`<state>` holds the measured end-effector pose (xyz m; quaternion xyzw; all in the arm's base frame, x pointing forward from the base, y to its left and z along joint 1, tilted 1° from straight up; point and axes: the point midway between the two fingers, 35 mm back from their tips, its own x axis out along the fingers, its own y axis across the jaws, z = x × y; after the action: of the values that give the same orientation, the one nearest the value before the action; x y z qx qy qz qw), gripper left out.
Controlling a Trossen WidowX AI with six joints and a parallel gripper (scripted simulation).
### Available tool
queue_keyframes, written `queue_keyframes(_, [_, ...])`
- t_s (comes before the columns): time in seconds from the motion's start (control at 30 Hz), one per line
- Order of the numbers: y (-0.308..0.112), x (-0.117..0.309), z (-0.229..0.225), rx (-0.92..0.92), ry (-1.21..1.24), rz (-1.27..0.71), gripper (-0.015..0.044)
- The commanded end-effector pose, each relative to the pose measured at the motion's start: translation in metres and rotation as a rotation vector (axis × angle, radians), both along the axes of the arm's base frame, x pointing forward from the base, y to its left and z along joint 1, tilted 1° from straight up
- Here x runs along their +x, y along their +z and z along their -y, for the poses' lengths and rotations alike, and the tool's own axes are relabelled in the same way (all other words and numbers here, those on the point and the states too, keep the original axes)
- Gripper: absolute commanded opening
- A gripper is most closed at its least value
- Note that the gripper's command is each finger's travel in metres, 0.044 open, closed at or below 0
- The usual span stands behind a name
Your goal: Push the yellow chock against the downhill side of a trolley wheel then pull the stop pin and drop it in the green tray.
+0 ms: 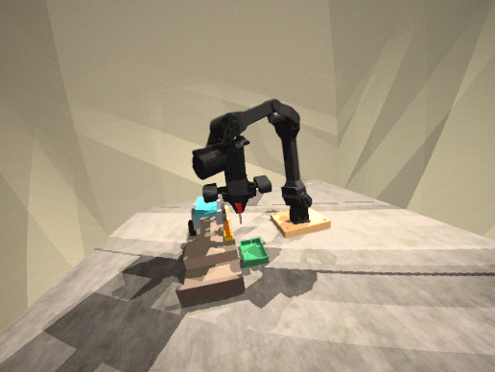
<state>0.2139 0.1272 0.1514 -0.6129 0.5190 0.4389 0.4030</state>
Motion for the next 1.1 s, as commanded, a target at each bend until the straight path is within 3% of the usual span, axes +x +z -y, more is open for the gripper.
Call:
queue_keyframes(0.0, [-0.0019,-0.0030,-0.0138,0.002,-0.005,-0.002,0.0000])
queue_keyframes(0.27, [-0.0028,-0.0043,-0.0190,0.007,0.034,-0.012,0.0000])
queue_keyframes(1.07, [-0.0026,-0.0044,-0.0137,0.087,0.766,-0.173,0.0000])
